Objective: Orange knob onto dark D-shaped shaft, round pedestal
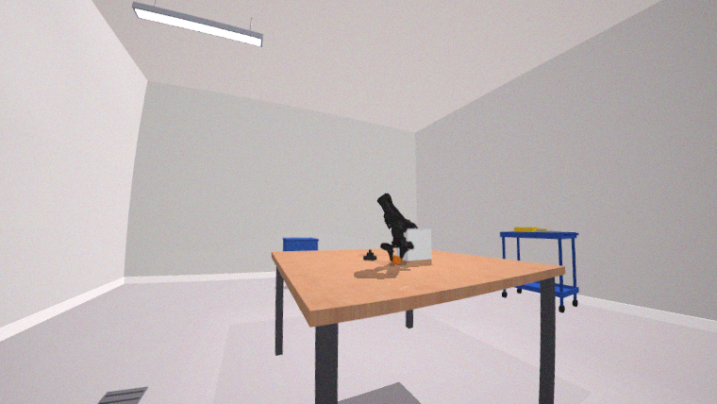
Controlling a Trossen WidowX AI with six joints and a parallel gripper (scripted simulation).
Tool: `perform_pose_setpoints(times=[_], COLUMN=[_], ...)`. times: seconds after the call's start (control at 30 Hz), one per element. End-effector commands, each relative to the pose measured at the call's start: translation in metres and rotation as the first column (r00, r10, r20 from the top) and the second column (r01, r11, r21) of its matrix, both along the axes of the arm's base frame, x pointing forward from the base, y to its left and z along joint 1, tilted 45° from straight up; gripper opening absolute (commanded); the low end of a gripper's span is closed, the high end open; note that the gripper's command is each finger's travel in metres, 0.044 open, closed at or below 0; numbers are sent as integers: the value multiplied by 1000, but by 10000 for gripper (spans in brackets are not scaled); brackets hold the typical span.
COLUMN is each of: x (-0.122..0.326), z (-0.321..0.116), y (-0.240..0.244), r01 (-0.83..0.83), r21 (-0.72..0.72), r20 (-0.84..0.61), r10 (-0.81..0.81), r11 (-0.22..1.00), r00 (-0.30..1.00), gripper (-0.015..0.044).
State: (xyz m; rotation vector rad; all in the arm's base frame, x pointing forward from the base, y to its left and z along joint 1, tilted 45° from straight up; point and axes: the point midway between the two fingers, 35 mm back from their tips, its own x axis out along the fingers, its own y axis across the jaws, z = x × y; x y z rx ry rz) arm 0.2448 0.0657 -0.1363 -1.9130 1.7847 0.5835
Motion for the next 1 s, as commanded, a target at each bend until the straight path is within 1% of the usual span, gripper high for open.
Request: perform_pose_setpoints(times=[0.0, 0.23, 0.53, 0.67, 0.77, 0.97], x=[0, 0, 0, 0, 0, 0], z=[0, 0, 0, 0, 2, 9], y=[-1, -1, -1, 0, 0, -1], r01=[-4, -4, -4, -4, -3, -5], r21=[-2, -2, -2, 2, 30, 138], r20=[-2, -2, -2, -2, -3, -9], r10=[4, 4, 4, 4, 3, 7], r11=[1000, 1000, 1000, 1000, 1000, 990], r00=[1000, 1000, 1000, 1000, 1000, 1000], gripper=[240, 240, 180, 180, 180, 180])
